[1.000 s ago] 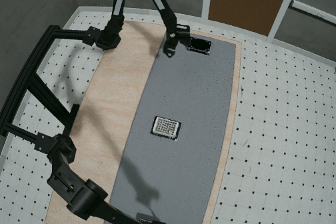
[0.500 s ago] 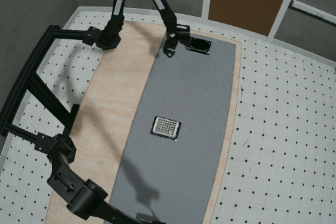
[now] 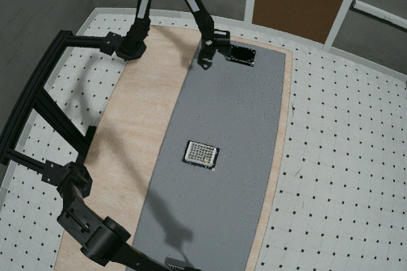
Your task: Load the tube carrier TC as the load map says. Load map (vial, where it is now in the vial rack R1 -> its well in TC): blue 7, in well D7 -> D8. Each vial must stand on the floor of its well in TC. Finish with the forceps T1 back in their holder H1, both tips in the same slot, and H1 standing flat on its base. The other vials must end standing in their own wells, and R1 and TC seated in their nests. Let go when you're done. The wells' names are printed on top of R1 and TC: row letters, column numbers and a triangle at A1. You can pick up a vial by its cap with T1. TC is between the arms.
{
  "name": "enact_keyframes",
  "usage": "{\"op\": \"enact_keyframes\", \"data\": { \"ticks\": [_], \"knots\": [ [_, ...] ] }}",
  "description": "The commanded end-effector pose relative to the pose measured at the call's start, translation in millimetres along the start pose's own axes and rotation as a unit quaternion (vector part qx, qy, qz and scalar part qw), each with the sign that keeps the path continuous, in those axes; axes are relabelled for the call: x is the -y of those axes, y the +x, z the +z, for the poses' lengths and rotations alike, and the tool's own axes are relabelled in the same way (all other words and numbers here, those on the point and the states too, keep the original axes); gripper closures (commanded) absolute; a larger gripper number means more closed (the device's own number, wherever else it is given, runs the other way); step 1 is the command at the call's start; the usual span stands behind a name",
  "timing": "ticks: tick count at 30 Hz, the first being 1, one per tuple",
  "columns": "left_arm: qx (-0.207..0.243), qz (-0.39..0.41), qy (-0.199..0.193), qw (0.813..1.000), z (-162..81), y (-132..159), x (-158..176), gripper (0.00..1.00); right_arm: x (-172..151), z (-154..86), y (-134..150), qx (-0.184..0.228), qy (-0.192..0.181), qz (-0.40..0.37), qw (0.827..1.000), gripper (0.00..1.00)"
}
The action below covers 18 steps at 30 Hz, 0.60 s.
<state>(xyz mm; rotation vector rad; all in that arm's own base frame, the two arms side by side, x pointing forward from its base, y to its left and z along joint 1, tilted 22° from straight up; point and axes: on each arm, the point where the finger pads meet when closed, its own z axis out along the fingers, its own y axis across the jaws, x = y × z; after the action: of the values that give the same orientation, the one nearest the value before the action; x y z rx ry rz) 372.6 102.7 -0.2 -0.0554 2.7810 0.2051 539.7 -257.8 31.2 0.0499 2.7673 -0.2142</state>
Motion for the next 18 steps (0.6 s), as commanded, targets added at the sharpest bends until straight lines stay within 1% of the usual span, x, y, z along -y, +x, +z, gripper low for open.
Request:
{"op": "enact_keyframes", "data": {
  "ticks": [1, 13, 15, 18],
  "knots": [
    [0.008, 0.004, -0.002, 1.0, -2.2, -8.0, -0.8, 0.0, -5.2, 10.4, -8.2, -0.001, -0.002, -0.001, 1.0, 0.76],
    [0.008, 0.004, -0.002, 1.0, -2.2, -8.0, -0.8, 0.0, -5.0, 10.2, -8.7, -0.001, -0.002, -0.001, 1.0, 0.76],
    [0.008, 0.004, -0.002, 1.0, -2.2, -8.0, -0.8, 0.0, -1.8, 11.6, -16.7, 0.009, 0.002, -0.002, 1.0, 0.76],
    [0.008, 0.004, -0.002, 1.0, -2.2, -8.0, -0.8, 0.0, -1.8, 16.8, -16.2, 0.009, 0.002, -0.001, 1.0, 0.76]
  ]
}}
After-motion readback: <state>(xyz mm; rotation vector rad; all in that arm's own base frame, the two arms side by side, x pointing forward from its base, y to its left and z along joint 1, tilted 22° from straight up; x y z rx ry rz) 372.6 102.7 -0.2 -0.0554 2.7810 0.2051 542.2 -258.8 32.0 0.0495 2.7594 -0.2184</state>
